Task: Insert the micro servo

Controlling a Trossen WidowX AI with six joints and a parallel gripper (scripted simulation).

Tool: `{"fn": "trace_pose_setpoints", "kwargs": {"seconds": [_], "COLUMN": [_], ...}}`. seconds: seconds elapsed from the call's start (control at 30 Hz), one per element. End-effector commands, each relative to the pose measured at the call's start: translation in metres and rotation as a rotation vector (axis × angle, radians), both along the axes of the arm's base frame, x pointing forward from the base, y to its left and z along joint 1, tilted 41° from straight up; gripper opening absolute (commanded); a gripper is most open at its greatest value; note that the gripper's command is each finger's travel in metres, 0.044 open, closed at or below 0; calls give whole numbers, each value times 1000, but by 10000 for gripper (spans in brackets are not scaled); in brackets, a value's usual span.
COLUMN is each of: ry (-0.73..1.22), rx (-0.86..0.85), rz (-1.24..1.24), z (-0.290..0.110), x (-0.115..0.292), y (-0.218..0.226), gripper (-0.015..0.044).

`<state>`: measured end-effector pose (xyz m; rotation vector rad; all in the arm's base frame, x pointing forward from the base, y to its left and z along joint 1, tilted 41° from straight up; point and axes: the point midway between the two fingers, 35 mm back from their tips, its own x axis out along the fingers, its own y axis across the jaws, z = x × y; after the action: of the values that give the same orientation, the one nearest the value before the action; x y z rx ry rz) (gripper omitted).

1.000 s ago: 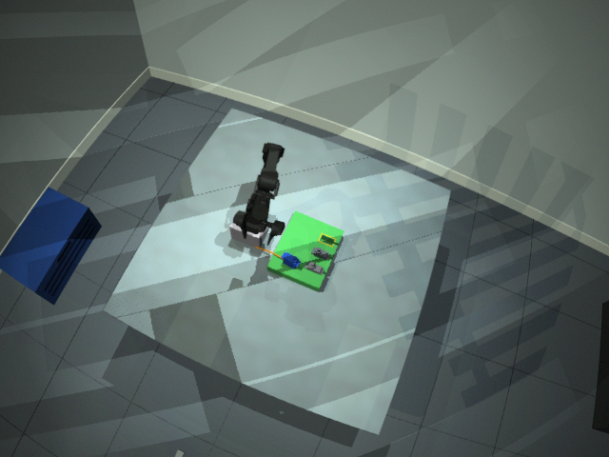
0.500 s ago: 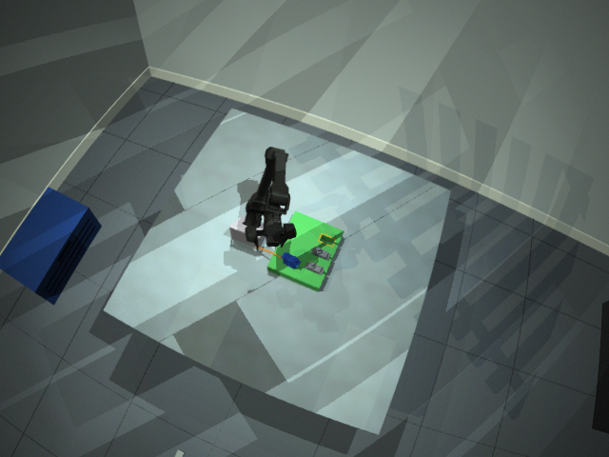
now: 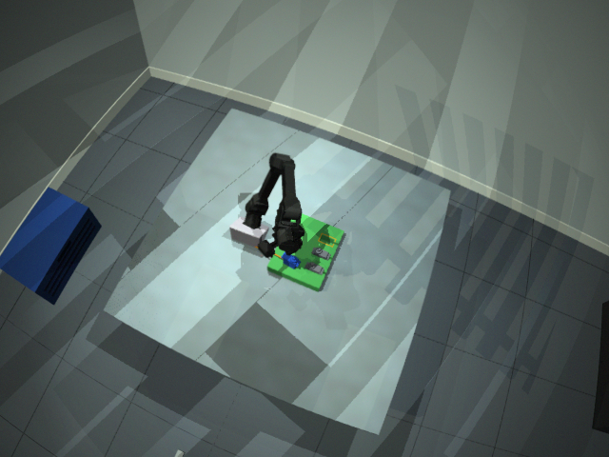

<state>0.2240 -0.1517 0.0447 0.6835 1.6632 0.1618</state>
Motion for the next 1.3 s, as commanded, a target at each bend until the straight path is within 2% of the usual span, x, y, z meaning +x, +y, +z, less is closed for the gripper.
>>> {"fn": "trace_pose_setpoints", "kwargs": {"seconds": [0.0, 0.3, 1.27], "ry": [-41, -136, -139], "rx": [57, 173, 176], "rz": [108, 325, 329], "z": [-6, -17, -50], "x": [8, 20, 14], "y": [13, 41, 71], "gripper": [440, 440, 440]}}
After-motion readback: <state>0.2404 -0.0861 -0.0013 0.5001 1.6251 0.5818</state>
